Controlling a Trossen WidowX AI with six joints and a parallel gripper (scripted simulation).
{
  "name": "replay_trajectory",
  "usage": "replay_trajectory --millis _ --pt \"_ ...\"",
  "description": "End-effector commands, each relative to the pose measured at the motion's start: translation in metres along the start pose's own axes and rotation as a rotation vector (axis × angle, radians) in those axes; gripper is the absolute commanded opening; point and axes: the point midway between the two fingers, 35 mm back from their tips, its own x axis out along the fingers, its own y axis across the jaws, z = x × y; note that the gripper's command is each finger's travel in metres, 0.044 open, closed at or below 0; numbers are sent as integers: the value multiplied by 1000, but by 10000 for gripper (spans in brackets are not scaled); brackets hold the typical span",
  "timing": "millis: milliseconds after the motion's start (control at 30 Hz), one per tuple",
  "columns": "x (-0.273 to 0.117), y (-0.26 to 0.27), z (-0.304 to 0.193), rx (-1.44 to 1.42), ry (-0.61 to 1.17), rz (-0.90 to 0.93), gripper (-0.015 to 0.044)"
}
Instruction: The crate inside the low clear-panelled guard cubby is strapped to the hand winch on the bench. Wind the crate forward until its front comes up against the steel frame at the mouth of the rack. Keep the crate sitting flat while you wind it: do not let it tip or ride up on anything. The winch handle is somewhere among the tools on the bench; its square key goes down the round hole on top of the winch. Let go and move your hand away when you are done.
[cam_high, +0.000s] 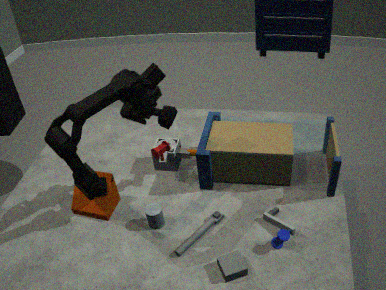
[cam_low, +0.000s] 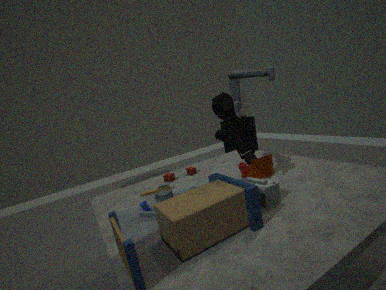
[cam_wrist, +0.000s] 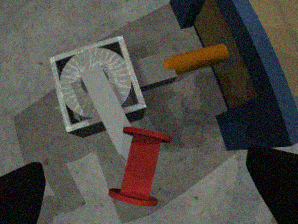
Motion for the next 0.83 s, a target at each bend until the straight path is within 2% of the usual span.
replay_trajectory --millis 0,433,800 --pt "6 4 17 1 54 12 440" --pt "48 47 100 -21 343 -4 440" --pt "52 49 103 -24 358 -7 440"
